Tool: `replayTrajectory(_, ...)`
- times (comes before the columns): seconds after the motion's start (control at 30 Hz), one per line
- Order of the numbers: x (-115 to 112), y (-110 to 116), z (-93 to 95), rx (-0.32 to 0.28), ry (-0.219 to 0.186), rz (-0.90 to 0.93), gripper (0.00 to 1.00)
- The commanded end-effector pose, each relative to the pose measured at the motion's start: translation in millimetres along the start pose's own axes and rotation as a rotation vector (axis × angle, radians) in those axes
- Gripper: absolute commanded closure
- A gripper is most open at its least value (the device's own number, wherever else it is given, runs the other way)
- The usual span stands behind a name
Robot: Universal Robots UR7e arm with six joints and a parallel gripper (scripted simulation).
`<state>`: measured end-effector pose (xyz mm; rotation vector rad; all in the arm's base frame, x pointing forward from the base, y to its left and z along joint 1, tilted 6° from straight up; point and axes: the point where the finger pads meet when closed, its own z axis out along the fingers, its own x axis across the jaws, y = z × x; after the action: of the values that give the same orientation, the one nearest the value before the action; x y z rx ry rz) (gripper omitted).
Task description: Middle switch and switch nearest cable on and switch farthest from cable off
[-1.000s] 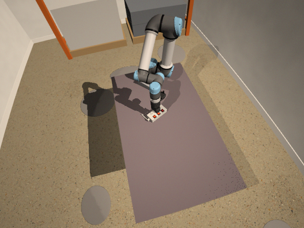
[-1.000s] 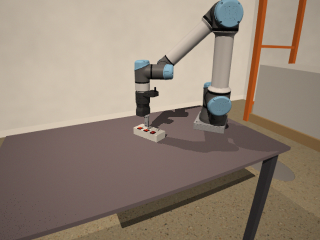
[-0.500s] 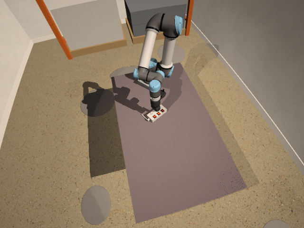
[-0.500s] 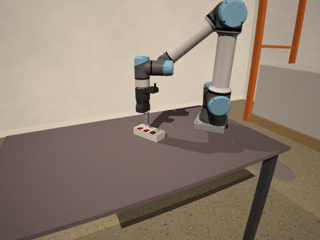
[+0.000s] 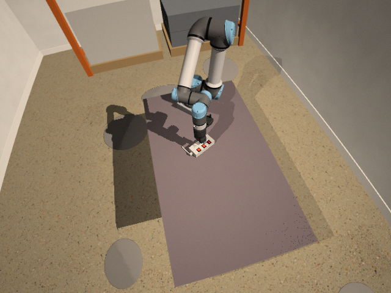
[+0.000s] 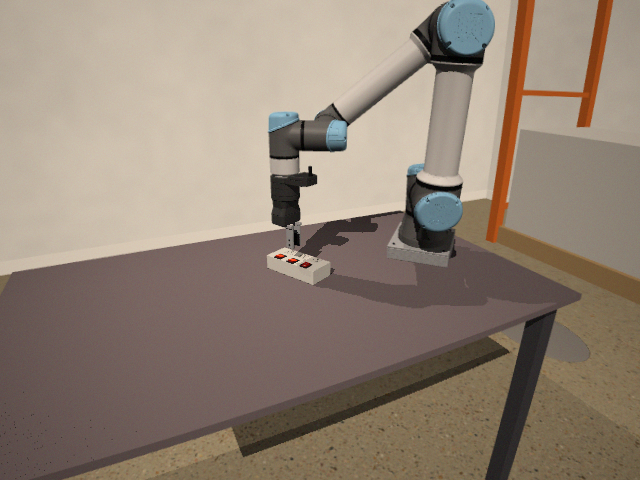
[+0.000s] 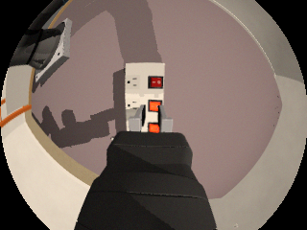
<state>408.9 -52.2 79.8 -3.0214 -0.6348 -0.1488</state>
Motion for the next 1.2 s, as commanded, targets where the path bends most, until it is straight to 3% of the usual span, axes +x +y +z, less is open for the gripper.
replayTrajectory(0.0,0,0,-1.9,-0.001,0.001,0.0,0.0)
replayTrajectory(0.17,0,0,-15.6,-0.001,0.001,0.0,0.0)
replayTrajectory(0.47,0,0,-66.9,-0.001,0.001,0.0,0.0)
replayTrajectory(0.53,0,0,-66.9,-0.001,0.001,0.0,0.0)
replayTrajectory(0.73,0,0,-93.8,-0.001,0.001,0.0,0.0)
replayTrajectory(1.17,0,0,-100.0,-0.001,0.001,0.0,0.0)
